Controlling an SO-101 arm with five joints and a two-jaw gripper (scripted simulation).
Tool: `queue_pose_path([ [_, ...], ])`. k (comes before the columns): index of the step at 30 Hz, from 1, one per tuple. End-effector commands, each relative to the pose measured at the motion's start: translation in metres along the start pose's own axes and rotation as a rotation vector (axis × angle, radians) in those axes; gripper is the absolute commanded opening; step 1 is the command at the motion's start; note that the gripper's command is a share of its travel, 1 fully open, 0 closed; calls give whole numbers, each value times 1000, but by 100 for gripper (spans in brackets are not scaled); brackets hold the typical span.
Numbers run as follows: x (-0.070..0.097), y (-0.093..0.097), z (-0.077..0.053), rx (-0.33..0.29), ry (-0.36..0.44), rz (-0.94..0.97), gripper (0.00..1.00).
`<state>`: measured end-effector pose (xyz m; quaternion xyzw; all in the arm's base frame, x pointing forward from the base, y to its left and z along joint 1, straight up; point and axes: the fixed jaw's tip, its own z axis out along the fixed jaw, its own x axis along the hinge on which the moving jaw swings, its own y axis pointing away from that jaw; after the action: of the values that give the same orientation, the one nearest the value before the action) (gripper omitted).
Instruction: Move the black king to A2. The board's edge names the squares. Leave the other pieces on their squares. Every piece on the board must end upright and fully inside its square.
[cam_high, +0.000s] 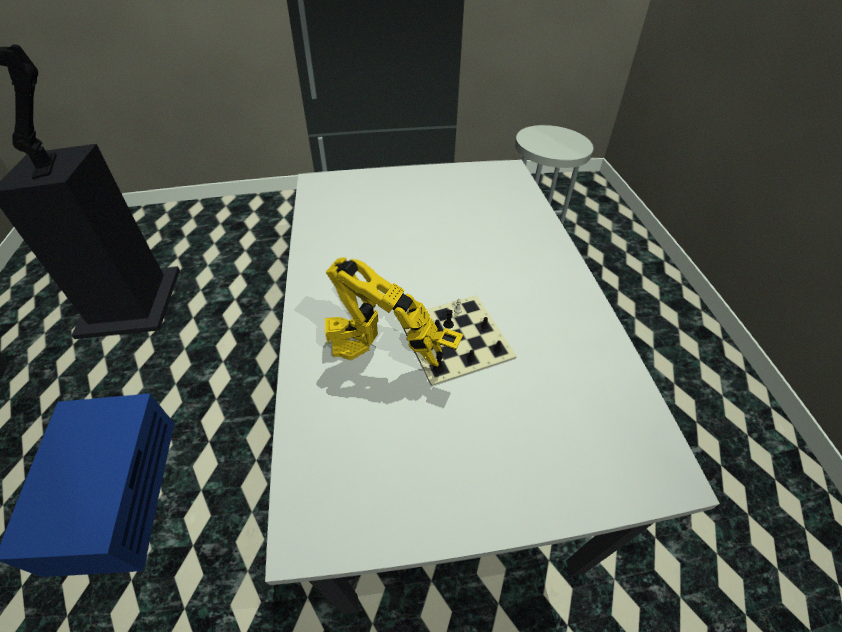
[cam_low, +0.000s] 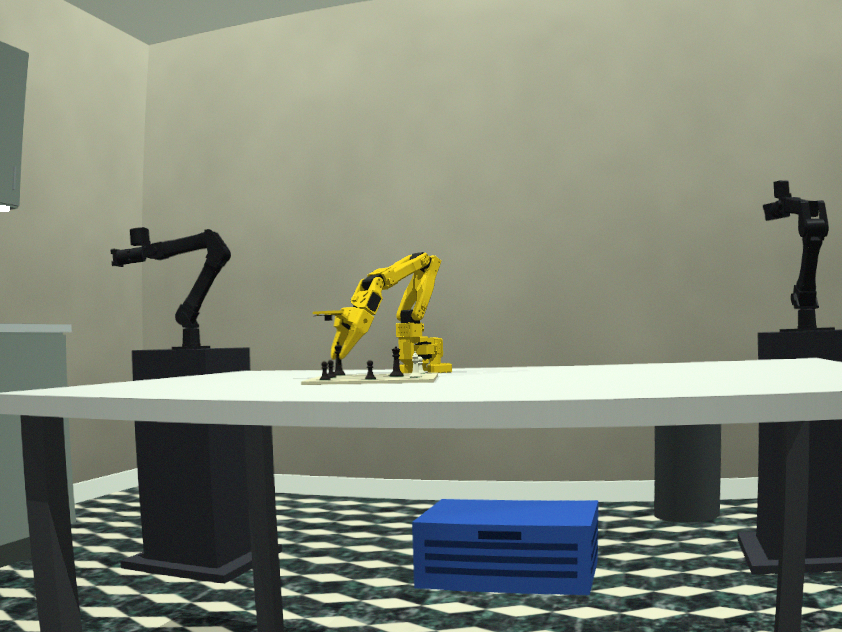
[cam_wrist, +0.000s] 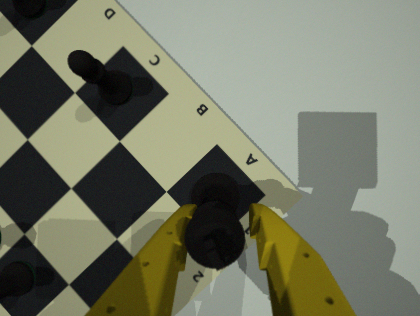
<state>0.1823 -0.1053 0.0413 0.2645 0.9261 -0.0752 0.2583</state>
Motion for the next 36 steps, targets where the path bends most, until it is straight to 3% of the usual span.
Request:
queue_pose_path([
  [1, -1, -1, 1, 3, -1, 5, 10],
  [15, -1, -1, 1, 3, -1, 5, 1],
  [36, -1, -1, 1, 3, -1, 5, 0],
])
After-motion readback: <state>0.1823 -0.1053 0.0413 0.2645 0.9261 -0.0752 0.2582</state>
